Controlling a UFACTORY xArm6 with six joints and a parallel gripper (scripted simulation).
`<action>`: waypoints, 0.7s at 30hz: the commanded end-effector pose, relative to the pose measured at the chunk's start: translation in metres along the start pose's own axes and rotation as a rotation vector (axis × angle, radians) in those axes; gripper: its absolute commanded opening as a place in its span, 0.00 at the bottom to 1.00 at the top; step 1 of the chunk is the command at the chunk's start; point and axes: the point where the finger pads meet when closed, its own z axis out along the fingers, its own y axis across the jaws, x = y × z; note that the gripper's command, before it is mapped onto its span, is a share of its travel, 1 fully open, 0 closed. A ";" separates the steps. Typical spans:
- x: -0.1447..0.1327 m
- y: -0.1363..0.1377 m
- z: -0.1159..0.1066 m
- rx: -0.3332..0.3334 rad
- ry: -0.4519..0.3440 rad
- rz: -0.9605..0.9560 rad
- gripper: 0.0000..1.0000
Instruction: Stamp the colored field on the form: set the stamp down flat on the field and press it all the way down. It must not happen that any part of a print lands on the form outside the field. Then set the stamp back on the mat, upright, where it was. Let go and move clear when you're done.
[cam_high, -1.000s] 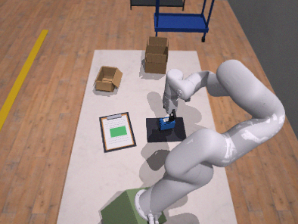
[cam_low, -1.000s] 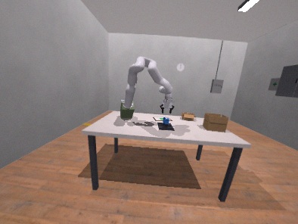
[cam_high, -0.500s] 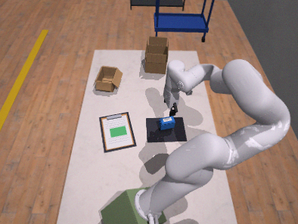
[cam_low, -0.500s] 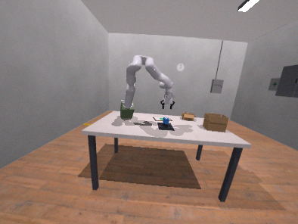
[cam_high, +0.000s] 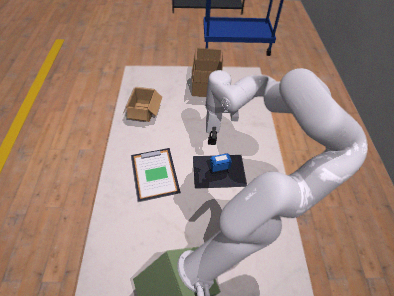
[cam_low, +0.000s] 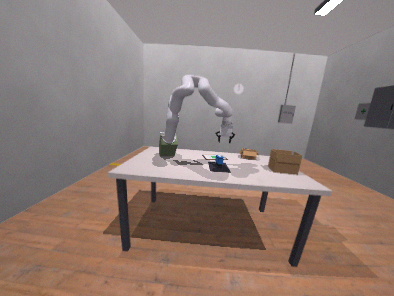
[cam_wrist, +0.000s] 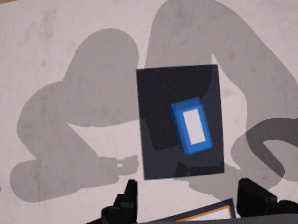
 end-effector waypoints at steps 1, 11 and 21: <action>-0.053 -0.030 -0.001 -0.002 0.016 0.276 1.00; -0.174 -0.052 0.002 0.002 -0.001 0.724 1.00; -0.287 -0.039 0.011 0.010 0.006 1.192 1.00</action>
